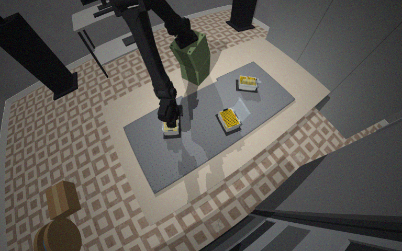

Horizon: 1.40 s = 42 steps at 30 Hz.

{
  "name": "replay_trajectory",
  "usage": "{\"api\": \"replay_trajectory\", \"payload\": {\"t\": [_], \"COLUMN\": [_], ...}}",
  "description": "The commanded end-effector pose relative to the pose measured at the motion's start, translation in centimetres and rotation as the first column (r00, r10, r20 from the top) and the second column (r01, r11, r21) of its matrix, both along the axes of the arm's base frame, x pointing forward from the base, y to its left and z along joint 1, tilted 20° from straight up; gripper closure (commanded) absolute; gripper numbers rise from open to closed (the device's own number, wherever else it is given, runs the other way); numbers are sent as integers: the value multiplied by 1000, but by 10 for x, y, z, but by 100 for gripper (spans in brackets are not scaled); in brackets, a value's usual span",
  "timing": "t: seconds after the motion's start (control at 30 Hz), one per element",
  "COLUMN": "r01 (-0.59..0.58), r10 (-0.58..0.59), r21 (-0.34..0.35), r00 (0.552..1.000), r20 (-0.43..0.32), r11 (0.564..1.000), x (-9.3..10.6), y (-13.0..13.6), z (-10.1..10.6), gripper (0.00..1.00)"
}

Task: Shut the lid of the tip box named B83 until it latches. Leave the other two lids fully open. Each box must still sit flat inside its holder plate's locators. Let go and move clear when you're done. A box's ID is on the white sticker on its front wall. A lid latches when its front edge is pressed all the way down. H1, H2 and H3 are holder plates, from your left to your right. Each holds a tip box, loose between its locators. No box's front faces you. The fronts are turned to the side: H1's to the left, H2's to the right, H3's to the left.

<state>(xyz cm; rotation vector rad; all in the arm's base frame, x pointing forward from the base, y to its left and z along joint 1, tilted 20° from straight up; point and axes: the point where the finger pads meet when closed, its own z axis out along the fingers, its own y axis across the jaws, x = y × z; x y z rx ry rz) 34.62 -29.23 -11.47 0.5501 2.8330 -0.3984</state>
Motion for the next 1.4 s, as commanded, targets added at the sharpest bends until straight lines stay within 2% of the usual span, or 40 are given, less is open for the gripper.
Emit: {"api": "replay_trajectory", "payload": {"t": [0.0,0.63,0.73,0.8,1.13,1.2,1.23,1.27,1.37], "r01": [6,7,6,6,2,2,3,5,1], "r10": [-6,-7,-6,-5,-2,-2,-3,-5,-1], "r21": [-8,-7,1,-8,-4,-4,13,0,-4], "r00": [1000,1000,1000,1000,1000,1000,1000,1000,1000], "r20": [6,8,0,13,8,8,-17,2,8], "r11": [1000,1000,1000,1000,1000,1000,1000,1000,1000], "x": [4,5,4,4,0,0,-7,-3,-1], "y": [-12,-9,-3,-1,9,9,12,9,12], "z": [-13,-8,-4,12,25,25,15,26,33], "gripper": [100,100,100,100,100,100,100,100,100]}}
